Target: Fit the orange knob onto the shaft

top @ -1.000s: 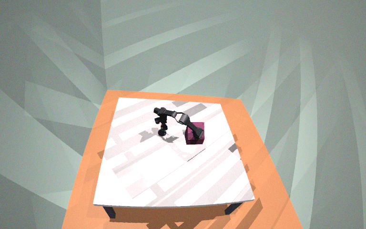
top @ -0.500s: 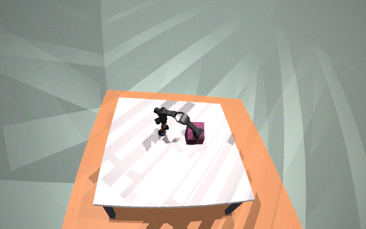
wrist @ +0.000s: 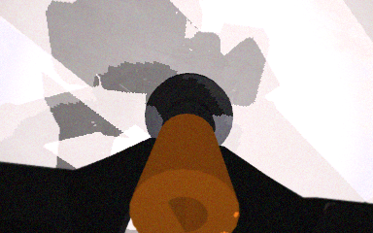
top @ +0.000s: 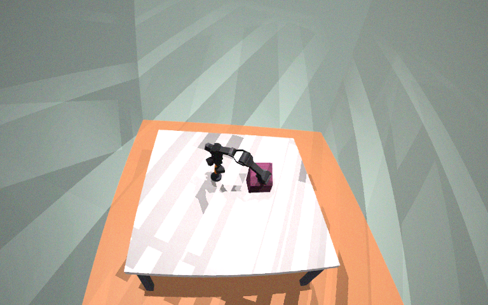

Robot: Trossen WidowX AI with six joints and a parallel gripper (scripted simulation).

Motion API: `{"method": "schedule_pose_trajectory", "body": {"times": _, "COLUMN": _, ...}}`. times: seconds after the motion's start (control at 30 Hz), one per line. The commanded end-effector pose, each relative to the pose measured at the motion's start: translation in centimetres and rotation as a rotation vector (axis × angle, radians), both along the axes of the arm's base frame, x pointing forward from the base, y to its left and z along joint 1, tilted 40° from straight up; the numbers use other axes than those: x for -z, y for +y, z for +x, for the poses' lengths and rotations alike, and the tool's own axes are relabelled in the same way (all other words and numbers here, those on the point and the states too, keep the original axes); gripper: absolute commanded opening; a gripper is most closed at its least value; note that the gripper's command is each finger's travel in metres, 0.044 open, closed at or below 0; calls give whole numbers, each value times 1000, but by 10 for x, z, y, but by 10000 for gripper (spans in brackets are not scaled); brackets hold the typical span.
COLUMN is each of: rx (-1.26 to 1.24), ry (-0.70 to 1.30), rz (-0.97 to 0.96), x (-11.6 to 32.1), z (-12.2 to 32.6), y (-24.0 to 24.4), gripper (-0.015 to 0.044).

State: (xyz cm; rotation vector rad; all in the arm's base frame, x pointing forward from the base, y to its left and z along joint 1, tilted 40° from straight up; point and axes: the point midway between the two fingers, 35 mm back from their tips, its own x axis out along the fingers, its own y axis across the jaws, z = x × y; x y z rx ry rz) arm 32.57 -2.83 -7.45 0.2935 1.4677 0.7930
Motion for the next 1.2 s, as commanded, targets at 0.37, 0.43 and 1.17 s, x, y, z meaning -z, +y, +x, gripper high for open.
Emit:
{"method": "schedule_pose_trajectory", "body": {"times": 0.37, "rx": 3, "ry": -7, "rz": 1, "x": 2, "z": 0, "y": -1, "gripper": 0}}
{"method": "schedule_pose_trajectory", "body": {"times": 0.43, "rx": 3, "ry": -7, "rz": 1, "x": 2, "z": 0, "y": -1, "gripper": 0}}
{"method": "schedule_pose_trajectory", "body": {"times": 1.17, "rx": -64, "ry": -62, "rz": 8, "x": -3, "z": 2, "y": -1, "gripper": 0}}
